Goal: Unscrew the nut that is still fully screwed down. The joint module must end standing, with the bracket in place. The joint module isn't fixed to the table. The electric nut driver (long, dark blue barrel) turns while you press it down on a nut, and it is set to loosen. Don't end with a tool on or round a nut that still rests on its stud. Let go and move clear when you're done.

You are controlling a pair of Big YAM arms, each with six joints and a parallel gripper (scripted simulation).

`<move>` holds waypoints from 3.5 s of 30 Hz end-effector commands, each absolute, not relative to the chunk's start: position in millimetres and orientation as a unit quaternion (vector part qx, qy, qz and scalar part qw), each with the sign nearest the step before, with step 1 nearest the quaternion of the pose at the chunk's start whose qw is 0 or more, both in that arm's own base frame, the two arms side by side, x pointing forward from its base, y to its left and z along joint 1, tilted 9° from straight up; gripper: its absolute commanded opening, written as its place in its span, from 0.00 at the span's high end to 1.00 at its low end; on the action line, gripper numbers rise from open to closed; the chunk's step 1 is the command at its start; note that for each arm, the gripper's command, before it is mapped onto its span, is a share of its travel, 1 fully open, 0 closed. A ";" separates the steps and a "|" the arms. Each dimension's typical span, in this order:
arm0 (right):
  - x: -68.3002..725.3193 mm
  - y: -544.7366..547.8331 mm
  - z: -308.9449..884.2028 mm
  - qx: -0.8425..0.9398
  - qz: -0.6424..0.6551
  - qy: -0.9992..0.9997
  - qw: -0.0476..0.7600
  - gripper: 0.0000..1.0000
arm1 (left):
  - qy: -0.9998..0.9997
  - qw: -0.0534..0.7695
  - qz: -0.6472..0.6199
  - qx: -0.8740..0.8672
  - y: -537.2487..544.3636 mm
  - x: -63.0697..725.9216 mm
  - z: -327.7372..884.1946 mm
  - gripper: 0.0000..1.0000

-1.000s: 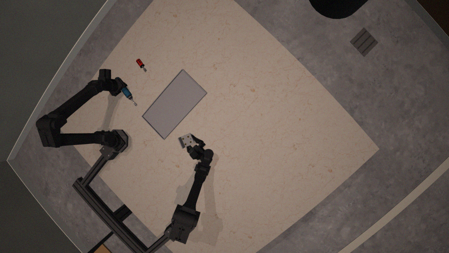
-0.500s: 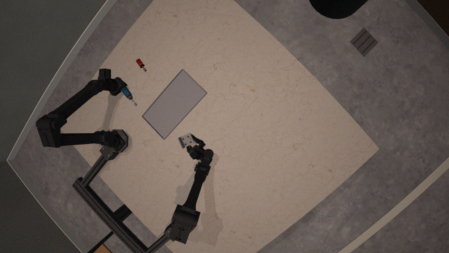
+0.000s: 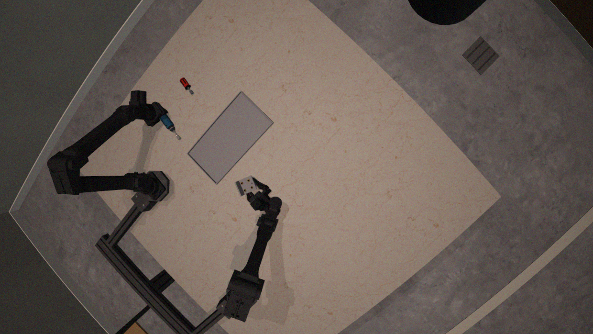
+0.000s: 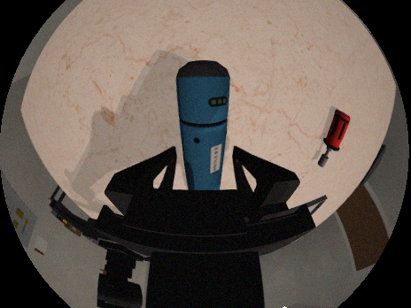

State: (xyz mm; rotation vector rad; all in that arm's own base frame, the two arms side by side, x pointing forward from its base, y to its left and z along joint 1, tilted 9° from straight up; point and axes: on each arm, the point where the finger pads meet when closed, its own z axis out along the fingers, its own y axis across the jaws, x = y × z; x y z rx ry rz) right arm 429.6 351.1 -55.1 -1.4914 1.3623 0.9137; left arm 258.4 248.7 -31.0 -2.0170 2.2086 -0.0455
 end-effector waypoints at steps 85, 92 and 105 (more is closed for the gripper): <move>435.3 355.1 -47.5 -0.604 0.365 0.542 0.456 0.41 | 0.728 0.063 -0.015 -0.682 246.1 250.6 -40.1 0.35; 435.3 355.1 -47.5 -0.604 0.365 0.542 0.456 0.41 | 0.728 0.063 -0.015 -0.682 246.1 250.6 -40.1 0.35; 435.3 355.1 -47.5 -0.604 0.365 0.542 0.456 0.41 | 0.728 0.063 -0.015 -0.682 246.1 250.6 -40.1 0.45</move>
